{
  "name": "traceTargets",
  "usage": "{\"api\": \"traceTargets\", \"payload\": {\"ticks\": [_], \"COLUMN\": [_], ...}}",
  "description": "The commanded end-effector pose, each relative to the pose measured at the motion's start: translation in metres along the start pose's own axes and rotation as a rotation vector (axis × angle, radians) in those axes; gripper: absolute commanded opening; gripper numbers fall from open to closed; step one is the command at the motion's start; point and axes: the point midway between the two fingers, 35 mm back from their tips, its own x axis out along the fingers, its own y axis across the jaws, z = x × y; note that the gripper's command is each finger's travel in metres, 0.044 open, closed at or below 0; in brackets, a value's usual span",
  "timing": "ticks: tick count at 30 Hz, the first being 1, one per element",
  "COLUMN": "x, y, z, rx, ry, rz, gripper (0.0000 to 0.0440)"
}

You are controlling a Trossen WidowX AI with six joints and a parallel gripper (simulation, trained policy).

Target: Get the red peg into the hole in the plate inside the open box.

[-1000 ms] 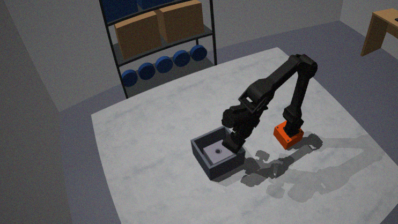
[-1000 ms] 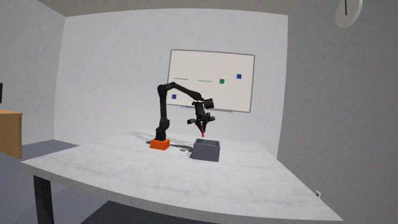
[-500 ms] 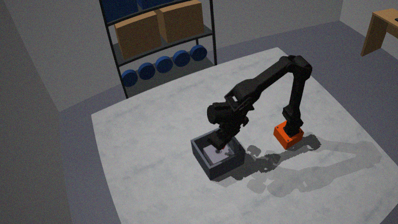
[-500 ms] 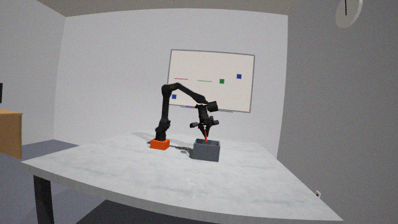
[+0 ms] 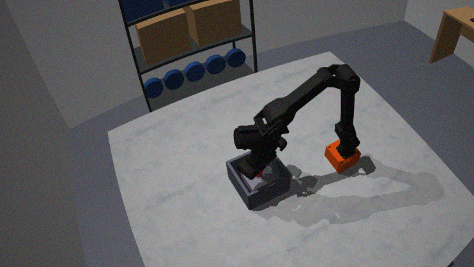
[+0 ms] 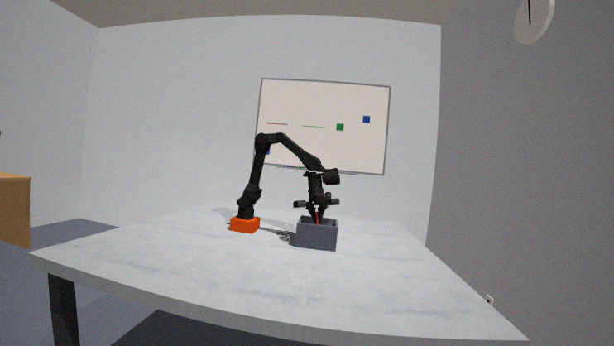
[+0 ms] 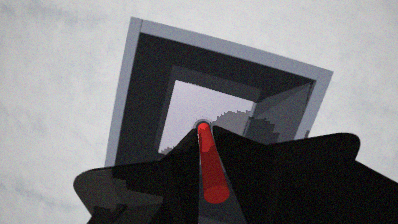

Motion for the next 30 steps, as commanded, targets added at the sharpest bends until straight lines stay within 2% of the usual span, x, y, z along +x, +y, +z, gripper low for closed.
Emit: {"api": "traceTargets", "payload": {"ticks": [1,2,10,13,17,24,30], "x": [0.008,0.010,0.014,0.015,0.019,0.017,0.010], "y": [0.001,0.000,0.011,0.017,0.023,0.036,0.045], "z": [0.002,0.002,0.014,0.019,0.028,0.049,0.068], "rx": [-0.016,-0.025,-0.049,-0.060,-0.070,-0.070,-0.055], "ry": [0.011,0.017,0.020,0.021,0.017,-0.015,-0.067], "rz": [-0.010,-0.020,-0.025,-0.020,-0.018,0.009,0.049], "gripper": [0.0127,0.0141,0.0161,0.0184,0.0258,0.0440,0.0440]}}
